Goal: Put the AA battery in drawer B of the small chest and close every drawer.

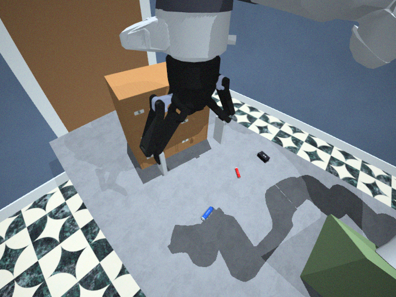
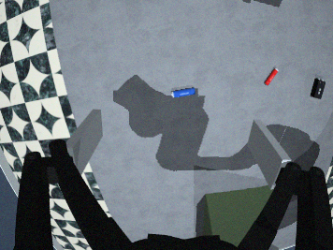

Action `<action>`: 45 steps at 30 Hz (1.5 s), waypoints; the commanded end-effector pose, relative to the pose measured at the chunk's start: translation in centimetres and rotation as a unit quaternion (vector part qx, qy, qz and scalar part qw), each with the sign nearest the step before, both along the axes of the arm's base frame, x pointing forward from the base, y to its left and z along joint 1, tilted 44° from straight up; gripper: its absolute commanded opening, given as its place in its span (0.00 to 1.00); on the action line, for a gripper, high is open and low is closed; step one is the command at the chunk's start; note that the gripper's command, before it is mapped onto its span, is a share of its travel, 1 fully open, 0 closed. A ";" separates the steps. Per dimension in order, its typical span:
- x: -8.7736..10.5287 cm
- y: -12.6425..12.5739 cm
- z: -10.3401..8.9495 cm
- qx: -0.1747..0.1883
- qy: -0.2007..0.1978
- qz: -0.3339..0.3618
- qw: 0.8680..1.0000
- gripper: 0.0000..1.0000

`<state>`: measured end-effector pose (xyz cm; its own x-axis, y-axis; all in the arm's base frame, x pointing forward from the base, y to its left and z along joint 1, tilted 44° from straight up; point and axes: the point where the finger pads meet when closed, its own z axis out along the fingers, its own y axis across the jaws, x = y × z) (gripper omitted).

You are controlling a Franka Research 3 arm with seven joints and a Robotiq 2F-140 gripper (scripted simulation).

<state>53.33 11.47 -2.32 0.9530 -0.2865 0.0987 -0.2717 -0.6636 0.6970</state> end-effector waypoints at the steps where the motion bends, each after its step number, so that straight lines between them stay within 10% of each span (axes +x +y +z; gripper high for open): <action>1: -0.5 0.3 0.1 0.003 -0.012 -0.013 1.000 1.00; 25: 0.1 -0.4 -0.3 -0.010 -0.041 0.017 0.999 1.00; 45: 3.0 -3.9 -2.4 -0.070 -0.179 0.162 0.968 1.00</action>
<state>55.03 7.78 -4.26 0.9395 0.0373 0.3406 -0.2377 -0.6450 0.7263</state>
